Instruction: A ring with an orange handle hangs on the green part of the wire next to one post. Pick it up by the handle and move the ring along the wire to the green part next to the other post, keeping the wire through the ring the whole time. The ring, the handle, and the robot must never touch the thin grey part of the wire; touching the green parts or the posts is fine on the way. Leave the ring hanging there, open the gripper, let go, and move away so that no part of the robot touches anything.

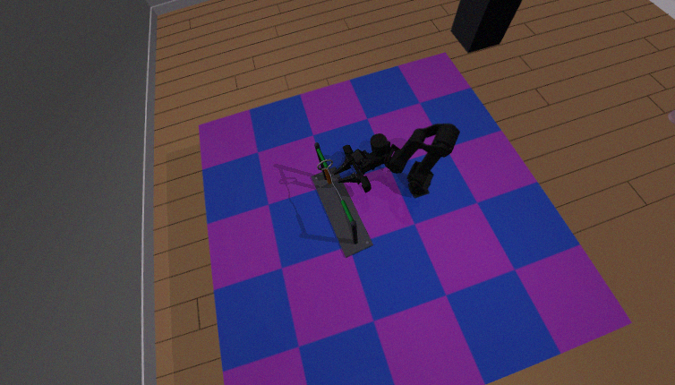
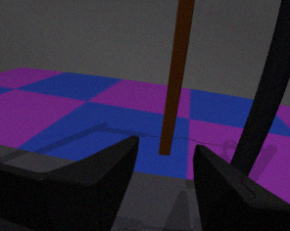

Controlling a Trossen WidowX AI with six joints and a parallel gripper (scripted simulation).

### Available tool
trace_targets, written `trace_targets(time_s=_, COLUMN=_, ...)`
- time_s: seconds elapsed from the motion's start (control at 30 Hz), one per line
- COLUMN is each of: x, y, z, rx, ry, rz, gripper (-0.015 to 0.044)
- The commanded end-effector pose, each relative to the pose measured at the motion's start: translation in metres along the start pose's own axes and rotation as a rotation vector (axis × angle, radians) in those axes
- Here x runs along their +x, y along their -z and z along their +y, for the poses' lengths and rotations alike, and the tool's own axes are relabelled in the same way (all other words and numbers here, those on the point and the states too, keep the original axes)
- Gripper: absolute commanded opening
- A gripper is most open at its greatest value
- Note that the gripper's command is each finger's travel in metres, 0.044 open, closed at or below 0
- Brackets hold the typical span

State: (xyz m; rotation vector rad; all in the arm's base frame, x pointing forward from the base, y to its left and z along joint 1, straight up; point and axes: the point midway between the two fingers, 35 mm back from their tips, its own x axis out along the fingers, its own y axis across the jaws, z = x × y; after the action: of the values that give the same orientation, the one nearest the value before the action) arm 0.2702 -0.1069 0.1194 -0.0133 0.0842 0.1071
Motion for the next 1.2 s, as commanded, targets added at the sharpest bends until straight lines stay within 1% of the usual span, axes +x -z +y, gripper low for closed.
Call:
trace_targets(time_s=0.0, x=0.008, y=-0.003, z=-0.004, rx=-0.004, ry=0.003, rz=-0.006, gripper=0.0160)
trace_targets(time_s=1.17, x=0.062, y=-0.003, z=0.000, rx=-0.003, ry=0.003, rz=-0.013, gripper=0.0160)
